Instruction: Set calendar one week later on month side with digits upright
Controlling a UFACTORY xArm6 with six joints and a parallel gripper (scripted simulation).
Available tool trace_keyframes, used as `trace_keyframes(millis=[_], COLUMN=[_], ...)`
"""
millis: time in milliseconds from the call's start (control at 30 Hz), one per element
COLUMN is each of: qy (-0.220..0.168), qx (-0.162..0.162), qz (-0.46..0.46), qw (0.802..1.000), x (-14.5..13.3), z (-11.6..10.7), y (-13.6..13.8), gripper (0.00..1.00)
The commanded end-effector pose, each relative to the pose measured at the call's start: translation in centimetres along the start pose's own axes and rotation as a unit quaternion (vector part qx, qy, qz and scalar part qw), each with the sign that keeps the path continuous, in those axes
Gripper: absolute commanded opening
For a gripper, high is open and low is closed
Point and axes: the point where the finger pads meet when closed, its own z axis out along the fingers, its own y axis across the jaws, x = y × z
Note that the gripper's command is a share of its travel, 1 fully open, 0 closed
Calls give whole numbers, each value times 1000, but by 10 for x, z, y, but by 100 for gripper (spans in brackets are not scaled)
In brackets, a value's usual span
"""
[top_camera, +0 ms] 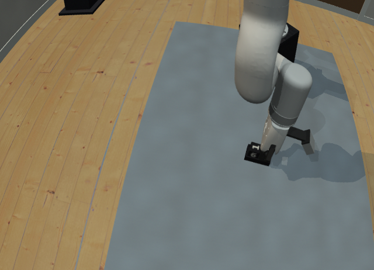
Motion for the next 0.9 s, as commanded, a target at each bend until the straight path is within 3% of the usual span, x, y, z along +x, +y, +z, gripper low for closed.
trace_keyframes(millis=[0,233,667,867], qy=[0,0,0,0], qx=[-2,-2,-2,-2], qz=[0,0,0,0], qw=[1000,1000,1000,1000], x=[0,0,0,0], z=[-7,-26,-87,-97], y=[2,1,1,1], gripper=[27,27,27,27])
